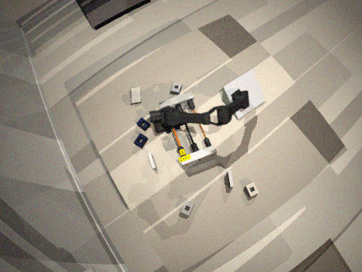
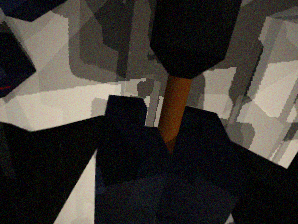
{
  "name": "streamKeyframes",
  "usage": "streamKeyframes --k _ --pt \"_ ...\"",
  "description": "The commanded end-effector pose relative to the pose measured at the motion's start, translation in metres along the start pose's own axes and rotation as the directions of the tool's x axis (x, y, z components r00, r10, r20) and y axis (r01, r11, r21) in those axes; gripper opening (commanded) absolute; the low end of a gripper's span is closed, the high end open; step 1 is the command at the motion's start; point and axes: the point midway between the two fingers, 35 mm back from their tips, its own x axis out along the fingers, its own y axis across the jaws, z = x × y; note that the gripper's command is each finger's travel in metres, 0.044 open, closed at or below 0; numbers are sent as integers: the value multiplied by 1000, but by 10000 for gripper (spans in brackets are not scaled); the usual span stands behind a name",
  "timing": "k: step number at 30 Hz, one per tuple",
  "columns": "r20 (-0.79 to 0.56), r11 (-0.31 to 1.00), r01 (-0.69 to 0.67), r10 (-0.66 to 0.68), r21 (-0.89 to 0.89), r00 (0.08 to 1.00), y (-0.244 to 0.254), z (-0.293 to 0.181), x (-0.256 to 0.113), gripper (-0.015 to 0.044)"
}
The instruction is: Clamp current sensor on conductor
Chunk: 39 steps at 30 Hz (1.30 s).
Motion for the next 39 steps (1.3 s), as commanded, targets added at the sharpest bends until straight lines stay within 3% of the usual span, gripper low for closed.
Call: streamKeyframes --k 1,15,39 --pt "0 1000 -8 8 0 1000 0 0 -1 0" --pt "-1 980 -197 197 9 980 1 1 -16 0" --pt "-1 980 -200 200 9 980 1 1 -17 0"
